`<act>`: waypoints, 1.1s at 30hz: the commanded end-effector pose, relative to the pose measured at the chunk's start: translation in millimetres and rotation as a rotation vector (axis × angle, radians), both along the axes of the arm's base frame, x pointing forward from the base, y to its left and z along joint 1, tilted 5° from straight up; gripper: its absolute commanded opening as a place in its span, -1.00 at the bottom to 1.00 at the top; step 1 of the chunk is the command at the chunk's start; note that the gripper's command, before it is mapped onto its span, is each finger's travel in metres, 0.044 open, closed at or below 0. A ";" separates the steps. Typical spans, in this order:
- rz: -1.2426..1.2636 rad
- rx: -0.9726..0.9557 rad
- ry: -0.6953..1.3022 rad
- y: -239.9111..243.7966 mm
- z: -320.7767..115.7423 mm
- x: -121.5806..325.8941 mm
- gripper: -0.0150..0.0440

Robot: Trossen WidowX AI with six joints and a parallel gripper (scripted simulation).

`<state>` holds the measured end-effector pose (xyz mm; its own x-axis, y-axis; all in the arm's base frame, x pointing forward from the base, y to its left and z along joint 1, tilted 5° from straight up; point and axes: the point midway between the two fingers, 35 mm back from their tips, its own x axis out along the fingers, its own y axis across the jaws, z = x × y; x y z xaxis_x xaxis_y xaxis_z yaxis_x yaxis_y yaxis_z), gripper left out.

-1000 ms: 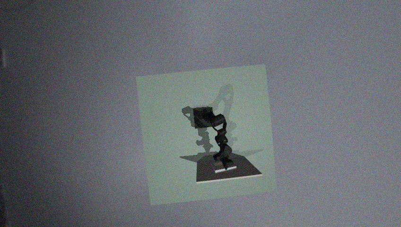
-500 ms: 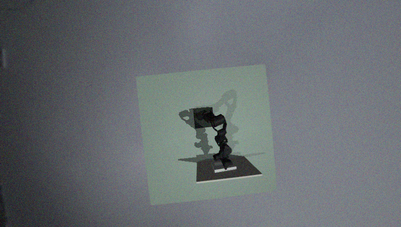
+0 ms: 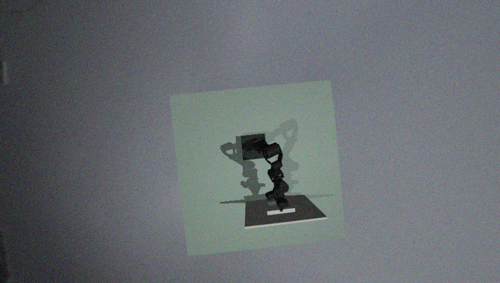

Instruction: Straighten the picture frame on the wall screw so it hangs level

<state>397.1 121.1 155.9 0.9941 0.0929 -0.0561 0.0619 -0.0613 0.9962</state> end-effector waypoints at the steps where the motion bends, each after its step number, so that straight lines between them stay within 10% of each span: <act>1: 0.000 0.022 -0.002 -0.2 0.7 0.1 -0.49; 11: 0.000 0.005 0.000 0.0 0.0 0.0 0.39; 33: 0.012 -0.130 -0.026 -3.0 18.3 -115.1 0.39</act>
